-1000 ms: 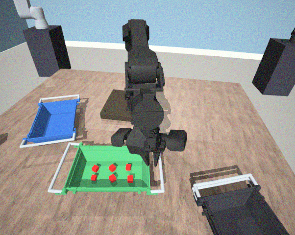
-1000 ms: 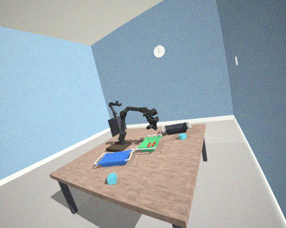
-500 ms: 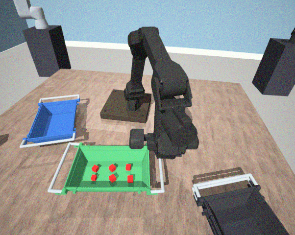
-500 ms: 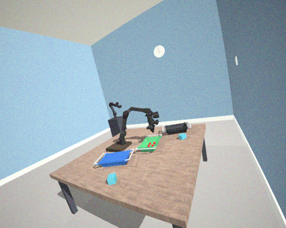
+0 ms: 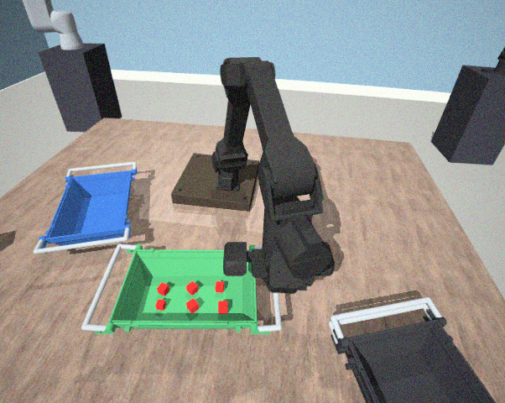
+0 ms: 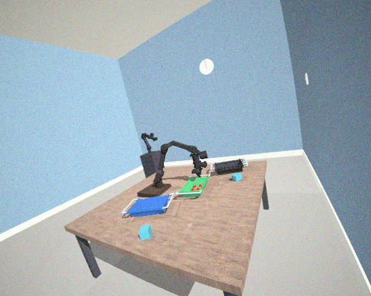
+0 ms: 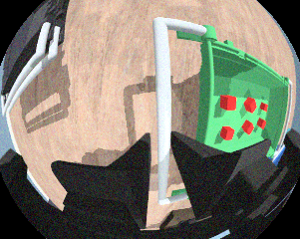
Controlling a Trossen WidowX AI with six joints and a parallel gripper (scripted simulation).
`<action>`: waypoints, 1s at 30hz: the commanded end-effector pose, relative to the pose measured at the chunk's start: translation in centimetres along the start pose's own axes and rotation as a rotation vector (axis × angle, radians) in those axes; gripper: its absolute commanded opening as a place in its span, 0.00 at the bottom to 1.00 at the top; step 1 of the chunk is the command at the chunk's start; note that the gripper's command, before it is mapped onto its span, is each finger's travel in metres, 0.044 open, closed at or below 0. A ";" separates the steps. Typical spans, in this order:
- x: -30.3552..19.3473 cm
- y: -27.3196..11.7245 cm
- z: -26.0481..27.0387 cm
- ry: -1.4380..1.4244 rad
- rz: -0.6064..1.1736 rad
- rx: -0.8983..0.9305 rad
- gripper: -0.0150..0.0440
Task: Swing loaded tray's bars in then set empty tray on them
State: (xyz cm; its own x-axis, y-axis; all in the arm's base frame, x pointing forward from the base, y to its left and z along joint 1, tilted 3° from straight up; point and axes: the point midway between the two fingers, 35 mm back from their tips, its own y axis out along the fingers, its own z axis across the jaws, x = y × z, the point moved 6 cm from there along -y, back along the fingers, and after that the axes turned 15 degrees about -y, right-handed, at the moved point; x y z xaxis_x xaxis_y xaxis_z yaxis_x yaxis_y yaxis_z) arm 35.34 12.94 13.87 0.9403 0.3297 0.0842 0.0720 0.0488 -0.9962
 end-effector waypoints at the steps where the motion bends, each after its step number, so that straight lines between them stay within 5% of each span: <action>1: -0.1 1.0 0.0 -0.006 0.003 -0.004 0.40; 17: -0.7 -2.3 -2.6 -0.006 0.004 -0.007 0.40; 30: -1.7 -1.3 -6.6 -0.007 0.005 -0.011 0.40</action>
State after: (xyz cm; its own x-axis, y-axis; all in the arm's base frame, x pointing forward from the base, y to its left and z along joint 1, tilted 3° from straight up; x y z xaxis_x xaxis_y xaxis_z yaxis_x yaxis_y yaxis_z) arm 35.72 7.31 15.54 0.9402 0.3313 0.0792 0.0694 0.0415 -0.9967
